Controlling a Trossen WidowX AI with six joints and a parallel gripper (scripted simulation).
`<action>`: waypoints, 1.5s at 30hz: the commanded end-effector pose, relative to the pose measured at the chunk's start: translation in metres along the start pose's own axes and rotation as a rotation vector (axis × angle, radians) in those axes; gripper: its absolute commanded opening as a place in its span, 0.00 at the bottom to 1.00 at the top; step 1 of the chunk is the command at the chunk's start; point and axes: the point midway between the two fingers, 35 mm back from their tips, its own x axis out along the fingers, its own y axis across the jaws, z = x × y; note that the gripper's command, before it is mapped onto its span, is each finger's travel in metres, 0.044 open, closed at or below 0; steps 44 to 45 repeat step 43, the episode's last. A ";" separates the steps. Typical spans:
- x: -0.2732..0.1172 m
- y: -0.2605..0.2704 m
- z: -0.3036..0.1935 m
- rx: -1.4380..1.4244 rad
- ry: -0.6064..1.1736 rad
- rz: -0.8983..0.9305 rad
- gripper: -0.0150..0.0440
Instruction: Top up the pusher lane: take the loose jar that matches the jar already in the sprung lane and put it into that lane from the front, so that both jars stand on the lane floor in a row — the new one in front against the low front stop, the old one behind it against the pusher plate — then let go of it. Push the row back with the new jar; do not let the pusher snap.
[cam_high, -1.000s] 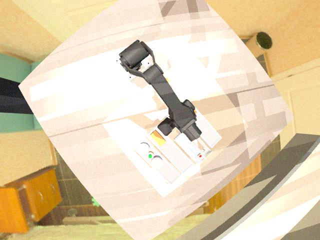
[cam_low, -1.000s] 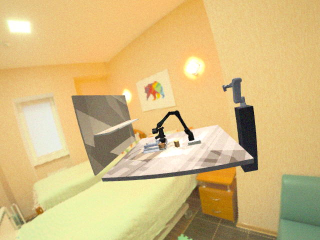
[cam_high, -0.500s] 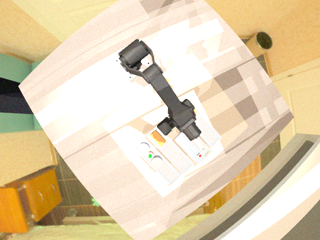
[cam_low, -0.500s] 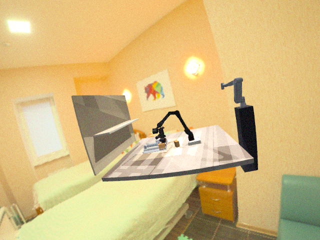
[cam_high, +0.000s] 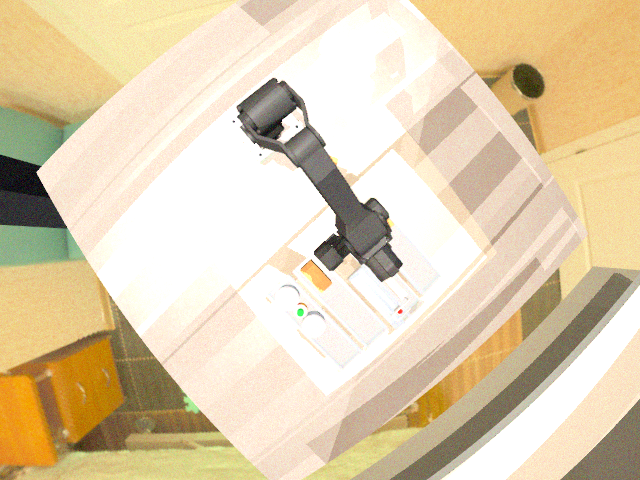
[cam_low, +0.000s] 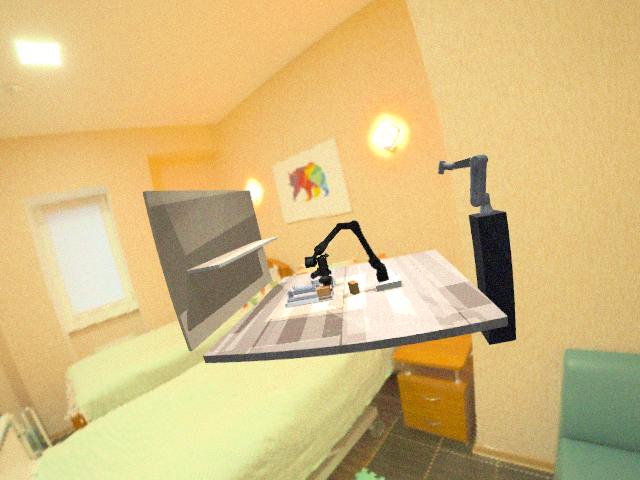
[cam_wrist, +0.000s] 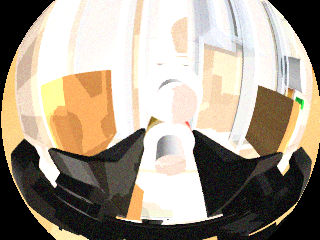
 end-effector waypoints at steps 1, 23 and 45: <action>0.000 0.000 0.000 -0.001 -0.002 0.001 0.57; -0.020 0.000 -0.001 -0.001 -0.002 0.001 0.75; -0.021 -0.001 -0.066 -0.001 0.004 0.001 0.75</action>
